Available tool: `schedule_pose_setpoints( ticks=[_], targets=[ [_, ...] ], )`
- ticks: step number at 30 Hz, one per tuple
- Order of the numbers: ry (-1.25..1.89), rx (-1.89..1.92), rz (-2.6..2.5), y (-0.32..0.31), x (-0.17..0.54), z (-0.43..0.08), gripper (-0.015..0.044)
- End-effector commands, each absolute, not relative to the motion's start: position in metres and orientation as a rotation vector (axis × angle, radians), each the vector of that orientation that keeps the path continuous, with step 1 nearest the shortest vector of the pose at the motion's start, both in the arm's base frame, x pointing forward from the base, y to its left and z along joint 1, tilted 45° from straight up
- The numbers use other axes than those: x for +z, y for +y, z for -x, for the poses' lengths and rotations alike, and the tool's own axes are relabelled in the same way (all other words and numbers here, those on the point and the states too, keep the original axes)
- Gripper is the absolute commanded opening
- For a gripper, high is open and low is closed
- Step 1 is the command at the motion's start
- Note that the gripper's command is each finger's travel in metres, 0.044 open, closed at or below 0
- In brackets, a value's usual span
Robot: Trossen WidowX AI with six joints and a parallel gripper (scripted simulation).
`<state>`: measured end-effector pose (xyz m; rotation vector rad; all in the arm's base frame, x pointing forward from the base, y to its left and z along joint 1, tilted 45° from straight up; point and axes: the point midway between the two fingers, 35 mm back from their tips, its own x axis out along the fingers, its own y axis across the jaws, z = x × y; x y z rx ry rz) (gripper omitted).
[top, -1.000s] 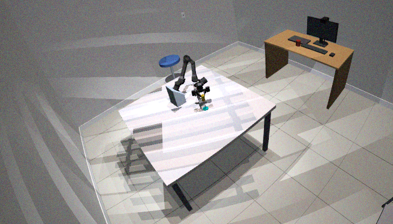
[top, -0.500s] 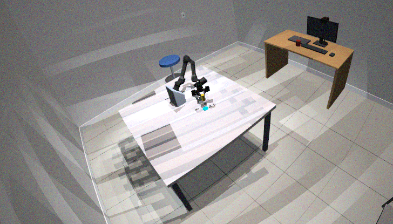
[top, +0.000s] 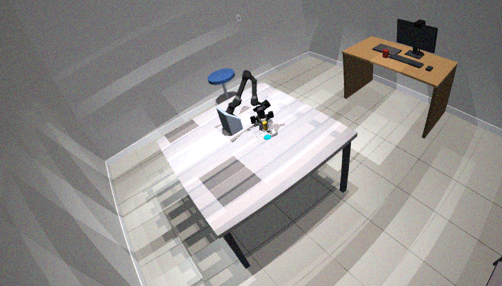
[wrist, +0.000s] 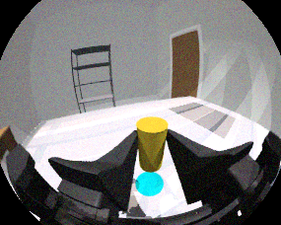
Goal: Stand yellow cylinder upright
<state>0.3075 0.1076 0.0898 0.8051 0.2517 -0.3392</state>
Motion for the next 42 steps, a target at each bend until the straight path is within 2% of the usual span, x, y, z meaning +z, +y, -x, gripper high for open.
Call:
schedule_pose_setpoints(
  ticks=[1, 28, 40, 42],
  targets=[
    [0.248, -0.342, -0.810, 0.115, 0.084, -0.309, 0.0105],
    [0.252, -0.337, -0.803, 0.165, 0.031, -0.307, 0.0105],
    [0.253, -0.336, -0.802, 0.166, 0.030, -0.307, 0.0105],
    [0.253, -0.336, -0.802, 0.166, 0.030, -0.307, 0.0157]
  ],
)
